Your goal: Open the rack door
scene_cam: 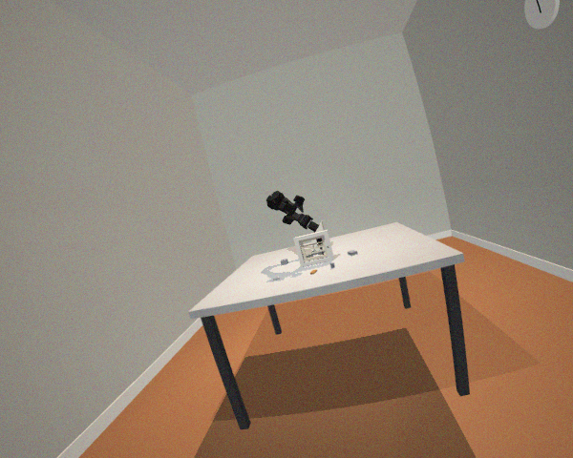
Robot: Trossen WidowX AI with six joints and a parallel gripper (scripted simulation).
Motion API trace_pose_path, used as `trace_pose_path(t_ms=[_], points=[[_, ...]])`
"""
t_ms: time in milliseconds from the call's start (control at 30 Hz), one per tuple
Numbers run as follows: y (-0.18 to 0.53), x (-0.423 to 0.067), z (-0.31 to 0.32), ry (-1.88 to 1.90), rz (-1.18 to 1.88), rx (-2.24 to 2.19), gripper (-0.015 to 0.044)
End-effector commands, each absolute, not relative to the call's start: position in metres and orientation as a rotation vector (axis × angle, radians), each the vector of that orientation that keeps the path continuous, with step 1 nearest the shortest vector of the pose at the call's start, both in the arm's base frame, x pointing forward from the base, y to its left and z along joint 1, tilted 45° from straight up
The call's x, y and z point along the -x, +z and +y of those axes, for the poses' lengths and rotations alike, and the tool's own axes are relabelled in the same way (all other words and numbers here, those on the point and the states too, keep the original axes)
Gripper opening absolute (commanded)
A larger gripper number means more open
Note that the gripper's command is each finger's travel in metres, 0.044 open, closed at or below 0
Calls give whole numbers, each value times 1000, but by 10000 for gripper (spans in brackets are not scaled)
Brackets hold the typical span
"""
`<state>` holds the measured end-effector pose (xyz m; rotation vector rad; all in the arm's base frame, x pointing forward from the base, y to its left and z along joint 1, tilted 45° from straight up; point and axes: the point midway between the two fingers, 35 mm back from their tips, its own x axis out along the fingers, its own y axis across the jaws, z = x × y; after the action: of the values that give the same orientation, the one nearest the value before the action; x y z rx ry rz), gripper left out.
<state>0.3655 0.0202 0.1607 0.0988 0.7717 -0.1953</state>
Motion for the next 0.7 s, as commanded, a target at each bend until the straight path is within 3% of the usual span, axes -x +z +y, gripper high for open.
trace_pose_path(t_ms=[0,667], points=[[142,-364,23,-239,864,-87,287],[72,-340,28,-476,1265,136,287]])
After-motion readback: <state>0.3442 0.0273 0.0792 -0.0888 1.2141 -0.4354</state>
